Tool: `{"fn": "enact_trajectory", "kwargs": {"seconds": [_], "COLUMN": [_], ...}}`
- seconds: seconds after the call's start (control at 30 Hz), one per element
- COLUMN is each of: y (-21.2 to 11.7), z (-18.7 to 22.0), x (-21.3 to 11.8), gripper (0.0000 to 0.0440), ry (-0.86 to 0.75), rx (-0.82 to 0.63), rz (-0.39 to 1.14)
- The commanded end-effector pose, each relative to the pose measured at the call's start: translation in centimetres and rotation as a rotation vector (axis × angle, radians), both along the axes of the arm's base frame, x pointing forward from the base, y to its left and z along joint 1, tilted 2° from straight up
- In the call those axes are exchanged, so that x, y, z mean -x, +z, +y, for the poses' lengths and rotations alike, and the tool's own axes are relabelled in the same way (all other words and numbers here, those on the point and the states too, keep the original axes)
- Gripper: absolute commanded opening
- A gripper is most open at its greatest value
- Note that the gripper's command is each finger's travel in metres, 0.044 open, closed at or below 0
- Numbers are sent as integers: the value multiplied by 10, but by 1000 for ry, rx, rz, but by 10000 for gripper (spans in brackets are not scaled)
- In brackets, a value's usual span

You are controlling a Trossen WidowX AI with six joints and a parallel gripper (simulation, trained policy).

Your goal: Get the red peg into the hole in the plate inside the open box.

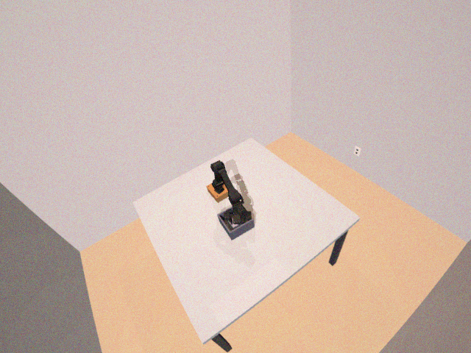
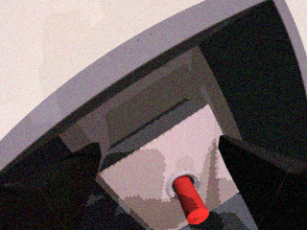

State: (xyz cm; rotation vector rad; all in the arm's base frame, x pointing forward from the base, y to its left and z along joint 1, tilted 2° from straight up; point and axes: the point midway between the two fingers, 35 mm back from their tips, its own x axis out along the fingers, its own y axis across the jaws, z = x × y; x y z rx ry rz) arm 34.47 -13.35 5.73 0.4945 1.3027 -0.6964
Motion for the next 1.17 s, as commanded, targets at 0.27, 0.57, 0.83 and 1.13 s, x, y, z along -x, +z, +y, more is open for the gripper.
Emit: {"fn": "enact_trajectory", "kwargs": {"seconds": [0.27,0.57,0.83,1.13], "y": [36,52,53,53], "z": [3,9,9,9], "x": [-49,-67,-68,-68], "gripper": [440,440,440,440], "ry": [56,76,77,77], "rx": [-69,-86,-86,-86], "rz": [-90,-135,-137,-138]}}
